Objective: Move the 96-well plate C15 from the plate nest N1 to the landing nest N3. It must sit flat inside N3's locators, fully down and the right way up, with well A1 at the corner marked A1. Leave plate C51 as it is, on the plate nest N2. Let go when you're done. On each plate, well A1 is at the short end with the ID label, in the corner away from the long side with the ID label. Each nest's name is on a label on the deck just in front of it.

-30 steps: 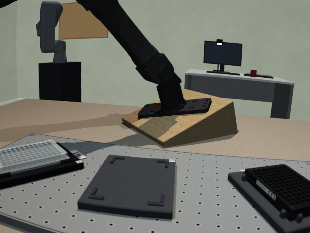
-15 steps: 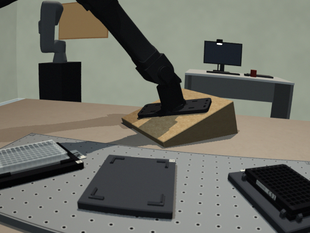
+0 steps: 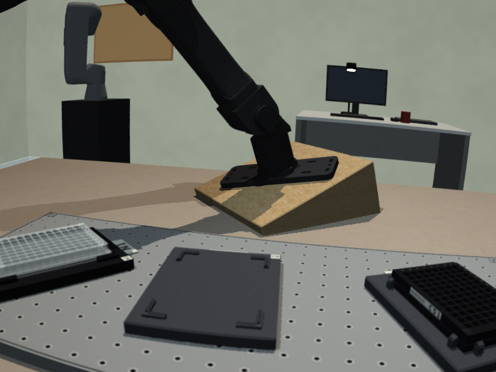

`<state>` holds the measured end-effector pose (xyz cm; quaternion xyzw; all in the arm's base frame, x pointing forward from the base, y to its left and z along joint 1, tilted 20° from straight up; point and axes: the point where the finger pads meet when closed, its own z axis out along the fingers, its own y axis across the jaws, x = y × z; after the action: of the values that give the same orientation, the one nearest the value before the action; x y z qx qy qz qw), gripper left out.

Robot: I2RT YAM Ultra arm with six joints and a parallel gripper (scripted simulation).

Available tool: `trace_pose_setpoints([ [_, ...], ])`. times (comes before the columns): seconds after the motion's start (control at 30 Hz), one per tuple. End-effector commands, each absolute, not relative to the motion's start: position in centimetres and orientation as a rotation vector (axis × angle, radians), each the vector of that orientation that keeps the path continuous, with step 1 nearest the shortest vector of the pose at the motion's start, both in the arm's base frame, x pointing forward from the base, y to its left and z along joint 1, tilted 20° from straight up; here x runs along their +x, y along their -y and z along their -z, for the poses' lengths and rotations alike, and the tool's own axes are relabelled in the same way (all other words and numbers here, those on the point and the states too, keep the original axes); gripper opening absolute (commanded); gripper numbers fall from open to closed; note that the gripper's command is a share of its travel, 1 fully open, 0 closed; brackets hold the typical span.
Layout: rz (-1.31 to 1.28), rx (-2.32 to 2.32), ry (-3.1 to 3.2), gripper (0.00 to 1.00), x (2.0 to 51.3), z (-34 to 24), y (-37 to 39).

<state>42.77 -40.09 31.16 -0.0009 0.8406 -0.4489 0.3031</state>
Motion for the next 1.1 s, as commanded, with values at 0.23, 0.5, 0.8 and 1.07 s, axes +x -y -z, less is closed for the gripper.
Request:
trace_pose_setpoints([
  [0.23,1.238,0.050,-2.096,1.00,41.83,-36.74,39.58],
  [0.5,1.239,0.050,-2.096,1.00,41.83,-36.74,39.58],
  [0.8,1.239,0.050,-2.096,1.00,41.83,-36.74,39.58],
  [1.07,1.239,0.050,-2.096,1.00,41.83,-36.74,39.58],
])
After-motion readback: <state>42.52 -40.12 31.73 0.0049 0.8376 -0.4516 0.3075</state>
